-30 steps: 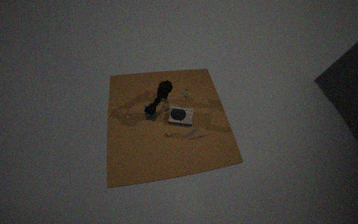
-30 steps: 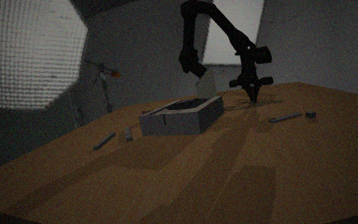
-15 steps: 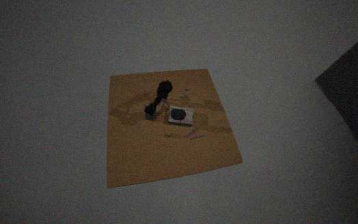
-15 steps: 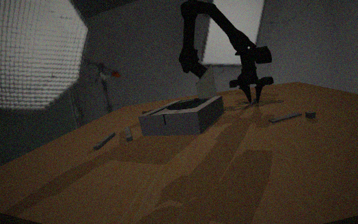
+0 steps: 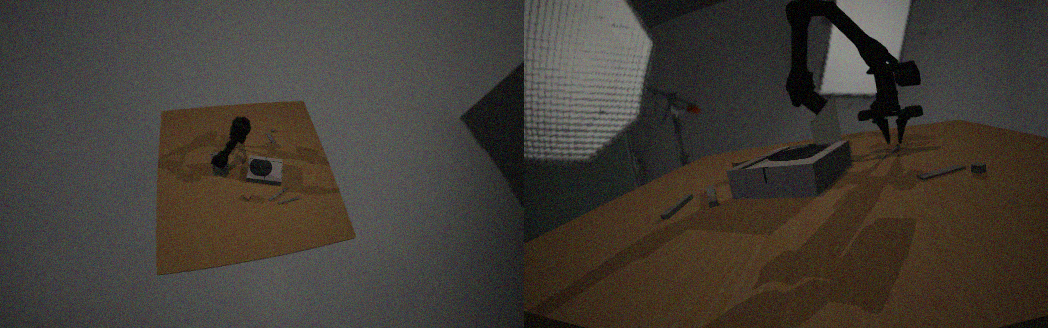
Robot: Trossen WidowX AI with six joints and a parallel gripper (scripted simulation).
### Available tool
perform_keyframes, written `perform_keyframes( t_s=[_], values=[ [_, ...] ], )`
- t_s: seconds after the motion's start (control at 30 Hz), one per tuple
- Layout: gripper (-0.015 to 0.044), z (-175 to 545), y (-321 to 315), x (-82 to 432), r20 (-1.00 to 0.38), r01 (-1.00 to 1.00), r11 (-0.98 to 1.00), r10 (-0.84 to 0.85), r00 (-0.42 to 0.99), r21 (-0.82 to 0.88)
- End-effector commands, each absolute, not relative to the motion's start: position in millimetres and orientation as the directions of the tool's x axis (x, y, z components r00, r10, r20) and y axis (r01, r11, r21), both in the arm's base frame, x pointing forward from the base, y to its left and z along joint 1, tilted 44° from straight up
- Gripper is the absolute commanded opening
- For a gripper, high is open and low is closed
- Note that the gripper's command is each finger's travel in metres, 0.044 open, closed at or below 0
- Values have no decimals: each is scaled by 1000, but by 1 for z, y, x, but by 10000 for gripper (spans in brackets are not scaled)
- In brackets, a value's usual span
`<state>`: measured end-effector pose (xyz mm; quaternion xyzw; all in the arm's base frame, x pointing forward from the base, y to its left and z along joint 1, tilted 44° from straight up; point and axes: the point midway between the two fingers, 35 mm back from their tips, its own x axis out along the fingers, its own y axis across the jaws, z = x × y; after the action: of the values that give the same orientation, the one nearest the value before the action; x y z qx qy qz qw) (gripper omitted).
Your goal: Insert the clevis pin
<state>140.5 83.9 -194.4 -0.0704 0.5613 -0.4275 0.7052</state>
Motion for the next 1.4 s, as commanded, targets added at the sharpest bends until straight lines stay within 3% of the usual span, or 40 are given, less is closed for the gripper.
perform_keyframes(
  t_s=[0.0, 0.97, 1.17, 1.37],
  values=[
    [160, -190, 90, 141, -735, 529, 625, -678, 4, -573],
    [160, -159, 116, 140, -731, 507, 632, -682, 5, -586],
    [160, -160, 118, 138, -703, -42, 701, -709, 55, -712],
    [160, -160, 120, 135, -669, -630, 468, -734, 113, -620]
  ],
)
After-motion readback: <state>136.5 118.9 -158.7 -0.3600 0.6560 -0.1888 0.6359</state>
